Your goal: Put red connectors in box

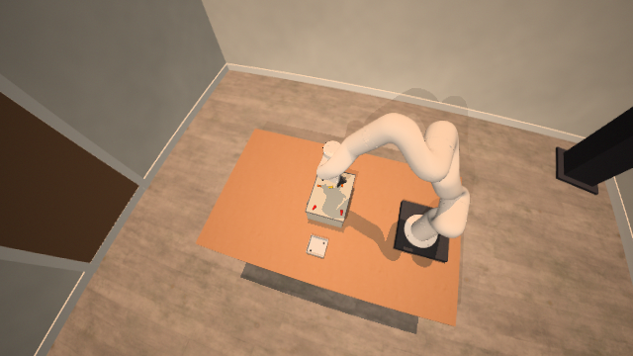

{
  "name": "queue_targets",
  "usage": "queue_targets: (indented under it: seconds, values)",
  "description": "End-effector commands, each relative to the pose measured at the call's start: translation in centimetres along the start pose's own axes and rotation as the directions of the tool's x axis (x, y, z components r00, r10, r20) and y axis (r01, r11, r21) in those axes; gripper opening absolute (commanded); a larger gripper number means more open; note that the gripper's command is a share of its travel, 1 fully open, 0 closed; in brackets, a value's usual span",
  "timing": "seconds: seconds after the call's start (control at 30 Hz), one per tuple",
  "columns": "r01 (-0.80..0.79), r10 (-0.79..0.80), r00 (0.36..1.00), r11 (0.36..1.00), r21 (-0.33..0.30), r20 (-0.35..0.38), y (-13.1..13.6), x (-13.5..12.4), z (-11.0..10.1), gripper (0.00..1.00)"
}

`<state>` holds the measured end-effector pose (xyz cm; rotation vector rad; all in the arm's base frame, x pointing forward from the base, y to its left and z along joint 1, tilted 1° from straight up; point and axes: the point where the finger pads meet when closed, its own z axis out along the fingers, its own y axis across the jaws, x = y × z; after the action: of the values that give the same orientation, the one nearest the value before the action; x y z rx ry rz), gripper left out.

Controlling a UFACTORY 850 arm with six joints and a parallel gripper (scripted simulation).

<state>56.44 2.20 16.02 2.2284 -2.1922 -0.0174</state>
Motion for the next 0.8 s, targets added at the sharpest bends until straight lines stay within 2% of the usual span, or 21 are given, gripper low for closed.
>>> queue_targets:
  seconds: [0.0,0.77]
  values:
    - [0.01,-0.01,1.0,1.0,0.002,0.0,-0.2,-0.29,0.05,1.0]
    - [0.025,-0.025,1.0,1.0,0.002,0.0,-0.33,-0.7,0.26,1.0]
